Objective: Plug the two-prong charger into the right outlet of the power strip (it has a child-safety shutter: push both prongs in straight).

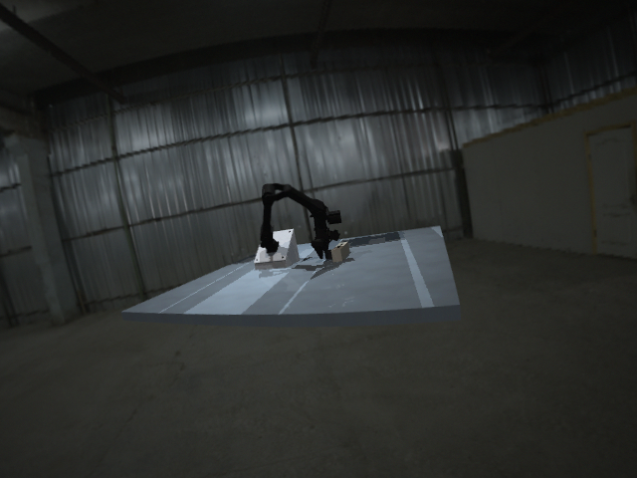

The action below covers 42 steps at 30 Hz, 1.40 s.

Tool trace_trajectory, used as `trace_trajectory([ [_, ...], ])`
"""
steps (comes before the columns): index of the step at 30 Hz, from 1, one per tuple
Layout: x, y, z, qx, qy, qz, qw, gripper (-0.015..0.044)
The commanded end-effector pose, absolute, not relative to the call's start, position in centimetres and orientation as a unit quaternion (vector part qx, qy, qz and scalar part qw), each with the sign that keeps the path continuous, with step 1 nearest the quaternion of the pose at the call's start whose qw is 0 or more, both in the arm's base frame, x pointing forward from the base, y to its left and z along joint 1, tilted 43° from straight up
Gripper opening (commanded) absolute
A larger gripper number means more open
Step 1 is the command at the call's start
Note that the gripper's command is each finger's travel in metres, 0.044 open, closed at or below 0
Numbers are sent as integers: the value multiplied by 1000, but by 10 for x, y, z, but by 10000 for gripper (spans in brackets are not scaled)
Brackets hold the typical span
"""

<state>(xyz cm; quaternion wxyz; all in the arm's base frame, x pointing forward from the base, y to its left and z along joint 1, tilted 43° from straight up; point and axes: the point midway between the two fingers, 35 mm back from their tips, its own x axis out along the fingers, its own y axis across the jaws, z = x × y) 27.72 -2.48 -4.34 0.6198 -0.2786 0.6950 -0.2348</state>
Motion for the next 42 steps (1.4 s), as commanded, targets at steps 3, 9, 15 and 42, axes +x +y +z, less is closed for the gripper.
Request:
trace_trajectory([
  [3, 269, -24, -43, -278, 694, -235, 621, 440],
  [9, 262, -25, -43, -278, 694, -235, 621, 440],
  [15, 256, -26, -42, -278, 694, -235, 621, 440],
  [42, 265, 28, 14, -335, 478, -141, 799, 440],
])
